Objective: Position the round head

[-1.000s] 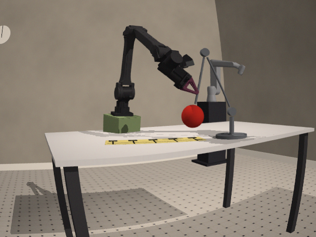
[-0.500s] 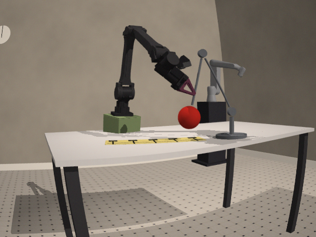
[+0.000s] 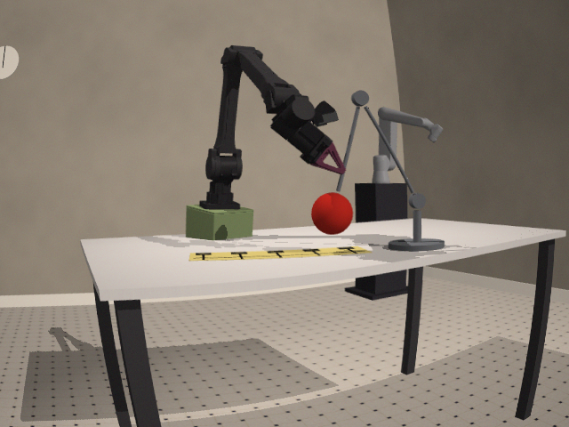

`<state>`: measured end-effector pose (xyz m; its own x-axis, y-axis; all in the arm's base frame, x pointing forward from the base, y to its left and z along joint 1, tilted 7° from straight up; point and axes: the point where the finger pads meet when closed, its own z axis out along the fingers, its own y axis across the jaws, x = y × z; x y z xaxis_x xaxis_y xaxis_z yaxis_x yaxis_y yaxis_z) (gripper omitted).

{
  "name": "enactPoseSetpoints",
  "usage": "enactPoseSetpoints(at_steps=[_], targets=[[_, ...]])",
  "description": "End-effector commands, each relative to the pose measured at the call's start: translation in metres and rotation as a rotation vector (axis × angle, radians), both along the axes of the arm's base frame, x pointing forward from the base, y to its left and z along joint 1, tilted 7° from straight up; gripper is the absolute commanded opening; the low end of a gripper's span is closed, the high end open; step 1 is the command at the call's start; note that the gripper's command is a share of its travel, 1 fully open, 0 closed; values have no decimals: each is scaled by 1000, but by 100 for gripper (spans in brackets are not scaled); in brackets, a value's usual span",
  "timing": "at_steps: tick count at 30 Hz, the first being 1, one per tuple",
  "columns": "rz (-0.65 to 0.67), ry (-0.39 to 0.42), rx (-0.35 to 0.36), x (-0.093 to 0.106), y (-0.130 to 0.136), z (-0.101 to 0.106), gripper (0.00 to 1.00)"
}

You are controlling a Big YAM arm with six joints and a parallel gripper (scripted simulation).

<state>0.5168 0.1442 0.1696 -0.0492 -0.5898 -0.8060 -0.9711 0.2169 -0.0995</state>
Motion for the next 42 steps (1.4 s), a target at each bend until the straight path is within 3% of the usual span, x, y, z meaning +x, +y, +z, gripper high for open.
enactPoseSetpoints(at_steps=[1,42], targets=[[-36,1,-12,-4,-32,2,0],[-36,1,-12,-3,-29,2,0]])
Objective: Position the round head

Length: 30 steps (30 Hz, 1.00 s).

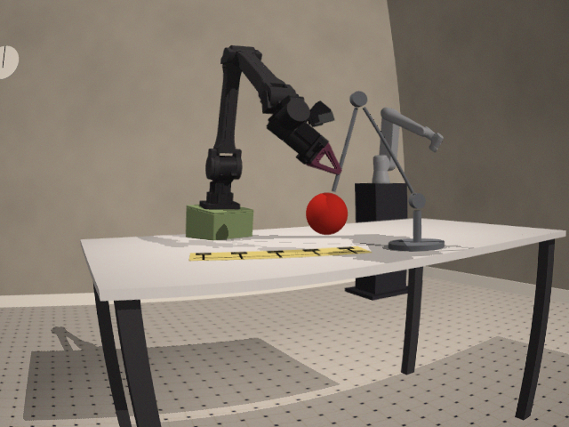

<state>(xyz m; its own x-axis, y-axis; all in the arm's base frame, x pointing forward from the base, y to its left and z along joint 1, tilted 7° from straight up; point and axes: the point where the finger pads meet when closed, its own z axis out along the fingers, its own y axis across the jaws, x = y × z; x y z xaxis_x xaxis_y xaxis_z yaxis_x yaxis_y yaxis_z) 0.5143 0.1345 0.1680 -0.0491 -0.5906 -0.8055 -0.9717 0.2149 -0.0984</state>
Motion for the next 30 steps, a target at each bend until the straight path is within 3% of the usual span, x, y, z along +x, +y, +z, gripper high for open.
enactPoseSetpoints(at_steps=[1,18,30], targets=[[-38,0,-11,0,-20,4,0],[-38,0,-11,0,-20,4,0],[-38,0,-11,-2,-41,7,0]])
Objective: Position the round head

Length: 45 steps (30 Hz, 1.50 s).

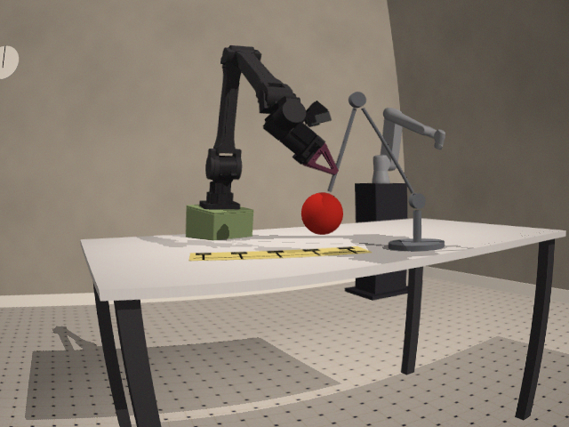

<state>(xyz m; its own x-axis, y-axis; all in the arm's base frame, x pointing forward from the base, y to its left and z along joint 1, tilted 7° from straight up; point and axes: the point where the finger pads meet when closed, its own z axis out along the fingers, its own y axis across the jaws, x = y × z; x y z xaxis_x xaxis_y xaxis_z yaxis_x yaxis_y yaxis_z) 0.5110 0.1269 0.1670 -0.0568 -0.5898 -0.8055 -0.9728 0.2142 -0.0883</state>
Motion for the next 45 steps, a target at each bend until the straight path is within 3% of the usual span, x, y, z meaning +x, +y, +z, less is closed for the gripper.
enactPoseSetpoints(at_steps=[1,45], targets=[[-39,-11,-12,1,-35,9,0],[-39,-11,-12,19,-36,22,0]])
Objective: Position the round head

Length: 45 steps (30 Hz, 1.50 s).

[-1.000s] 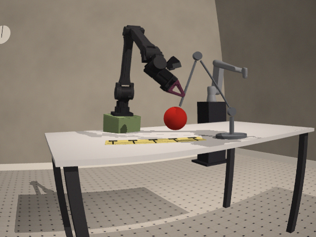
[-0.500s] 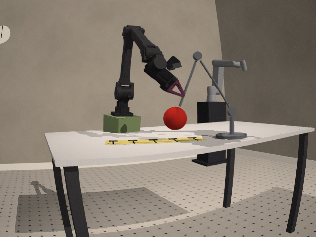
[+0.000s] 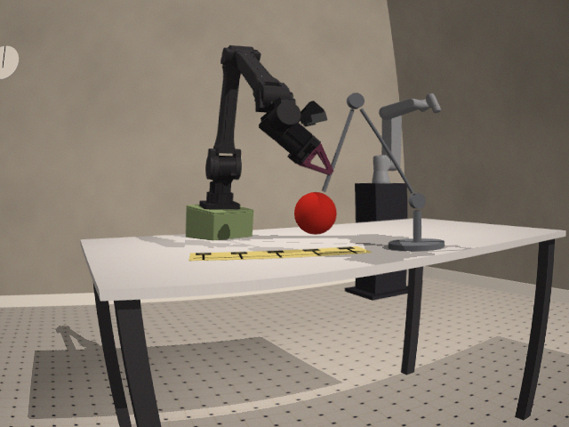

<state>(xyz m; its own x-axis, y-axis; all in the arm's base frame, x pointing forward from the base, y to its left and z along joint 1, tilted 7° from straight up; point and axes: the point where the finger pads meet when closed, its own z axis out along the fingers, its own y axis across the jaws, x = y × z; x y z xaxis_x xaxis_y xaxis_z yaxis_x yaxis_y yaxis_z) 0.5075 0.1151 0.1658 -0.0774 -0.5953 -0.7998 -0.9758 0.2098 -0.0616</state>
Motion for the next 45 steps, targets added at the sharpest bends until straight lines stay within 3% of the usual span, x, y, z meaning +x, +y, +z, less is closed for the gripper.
enactPoseSetpoints(at_steps=[1,28,29,45], targets=[[-43,-39,-6,23,-24,23,0],[-43,-39,-6,31,-25,29,0],[-40,-37,-6,29,-24,28,100],[4,-4,-6,6,-2,6,100]])
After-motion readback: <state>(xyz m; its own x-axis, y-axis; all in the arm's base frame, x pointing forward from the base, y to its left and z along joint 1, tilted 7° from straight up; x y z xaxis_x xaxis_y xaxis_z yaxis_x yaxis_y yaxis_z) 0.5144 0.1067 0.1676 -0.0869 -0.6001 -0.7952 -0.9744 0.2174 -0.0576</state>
